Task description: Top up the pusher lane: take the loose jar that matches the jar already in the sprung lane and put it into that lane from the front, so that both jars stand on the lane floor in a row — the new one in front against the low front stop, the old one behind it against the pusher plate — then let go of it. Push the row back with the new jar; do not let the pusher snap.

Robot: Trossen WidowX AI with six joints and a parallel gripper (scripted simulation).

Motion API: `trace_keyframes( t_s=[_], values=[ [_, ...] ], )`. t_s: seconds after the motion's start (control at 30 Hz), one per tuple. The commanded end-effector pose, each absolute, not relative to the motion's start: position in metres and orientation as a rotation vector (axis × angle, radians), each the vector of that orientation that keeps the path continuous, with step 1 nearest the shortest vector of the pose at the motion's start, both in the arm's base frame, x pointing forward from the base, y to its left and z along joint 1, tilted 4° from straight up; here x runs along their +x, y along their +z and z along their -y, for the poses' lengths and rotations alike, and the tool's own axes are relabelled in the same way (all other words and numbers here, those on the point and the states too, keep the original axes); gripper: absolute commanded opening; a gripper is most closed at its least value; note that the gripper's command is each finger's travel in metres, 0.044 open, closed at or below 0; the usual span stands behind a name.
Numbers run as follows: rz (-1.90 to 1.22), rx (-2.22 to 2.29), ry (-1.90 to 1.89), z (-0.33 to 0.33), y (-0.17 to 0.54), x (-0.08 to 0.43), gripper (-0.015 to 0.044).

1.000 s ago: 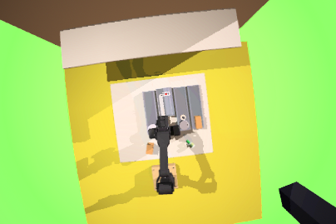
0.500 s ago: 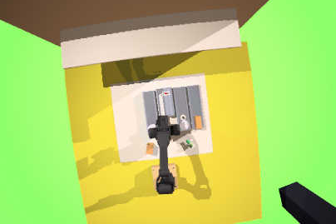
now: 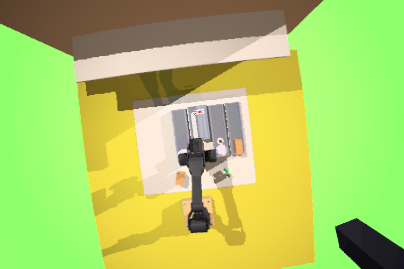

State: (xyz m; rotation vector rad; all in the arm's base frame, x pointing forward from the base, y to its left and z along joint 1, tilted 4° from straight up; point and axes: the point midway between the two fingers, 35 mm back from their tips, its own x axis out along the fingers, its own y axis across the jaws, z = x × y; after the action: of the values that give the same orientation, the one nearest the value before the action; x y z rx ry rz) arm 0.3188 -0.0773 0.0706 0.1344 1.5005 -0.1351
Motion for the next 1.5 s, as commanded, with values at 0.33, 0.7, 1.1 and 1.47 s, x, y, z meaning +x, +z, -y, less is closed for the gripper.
trace_keyframes(
  t_s=[0.33, 0.7, 1.1, 1.47],
  values=[
    [-1.471, 0.136, -0.138, 0.079, 0.074, 0.327, 0.0000],
    [-1.471, 0.136, -0.138, 0.079, 0.070, 0.328, 0.0000],
    [-1.472, 0.136, -0.138, 0.079, 0.066, 0.328, 0.0000],
    [-1.472, 0.136, -0.138, 0.079, 0.062, 0.329, 0.0000]
  ],
)
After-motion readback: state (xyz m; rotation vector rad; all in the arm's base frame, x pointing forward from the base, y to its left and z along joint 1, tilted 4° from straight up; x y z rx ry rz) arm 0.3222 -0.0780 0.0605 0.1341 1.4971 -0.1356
